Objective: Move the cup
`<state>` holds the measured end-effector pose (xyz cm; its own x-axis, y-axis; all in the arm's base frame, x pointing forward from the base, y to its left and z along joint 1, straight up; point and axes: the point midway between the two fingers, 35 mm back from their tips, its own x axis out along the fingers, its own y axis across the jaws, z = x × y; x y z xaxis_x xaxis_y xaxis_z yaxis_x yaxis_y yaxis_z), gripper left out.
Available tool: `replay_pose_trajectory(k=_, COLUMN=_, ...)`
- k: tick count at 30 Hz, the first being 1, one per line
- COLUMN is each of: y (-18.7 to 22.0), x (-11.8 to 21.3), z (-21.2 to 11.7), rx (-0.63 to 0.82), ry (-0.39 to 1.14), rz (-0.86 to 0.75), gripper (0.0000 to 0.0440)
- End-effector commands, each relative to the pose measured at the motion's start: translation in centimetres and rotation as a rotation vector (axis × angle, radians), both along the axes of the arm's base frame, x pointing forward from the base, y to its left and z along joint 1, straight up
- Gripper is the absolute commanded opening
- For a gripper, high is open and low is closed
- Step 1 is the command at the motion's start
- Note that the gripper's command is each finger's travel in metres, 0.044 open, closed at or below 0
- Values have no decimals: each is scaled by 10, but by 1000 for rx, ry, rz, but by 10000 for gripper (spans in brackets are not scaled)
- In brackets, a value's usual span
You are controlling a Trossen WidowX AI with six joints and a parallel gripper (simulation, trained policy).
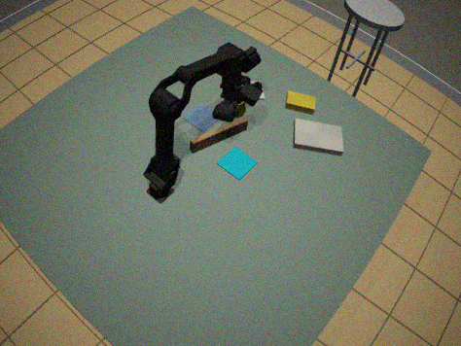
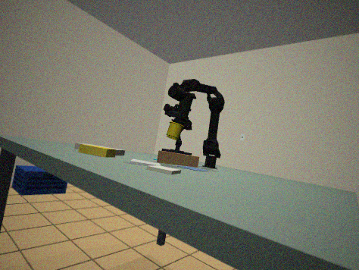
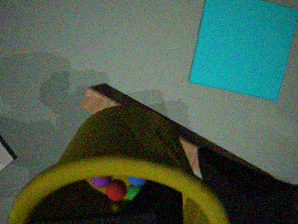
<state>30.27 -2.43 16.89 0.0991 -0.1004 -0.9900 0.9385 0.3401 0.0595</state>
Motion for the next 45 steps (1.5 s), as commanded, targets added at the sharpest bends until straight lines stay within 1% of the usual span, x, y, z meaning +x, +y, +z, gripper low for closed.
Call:
replay_pose_trajectory(k=1, y=-12, x=-2, z=0, rx=-7, ry=-17, rz=-22, gripper=0)
replay_pose_trajectory(k=12, y=-40, x=-8, z=-9, rx=-16, ry=-47, rz=-90, gripper=0)
replay_pose_trajectory(k=25, y=-66, x=-20, z=-29, rx=-25, ry=-64, rz=-155, gripper=0)
replay_pose_trajectory(k=45, y=-78, x=-48, z=-75, rx=-25, ry=-60, rz=-215, gripper=2)
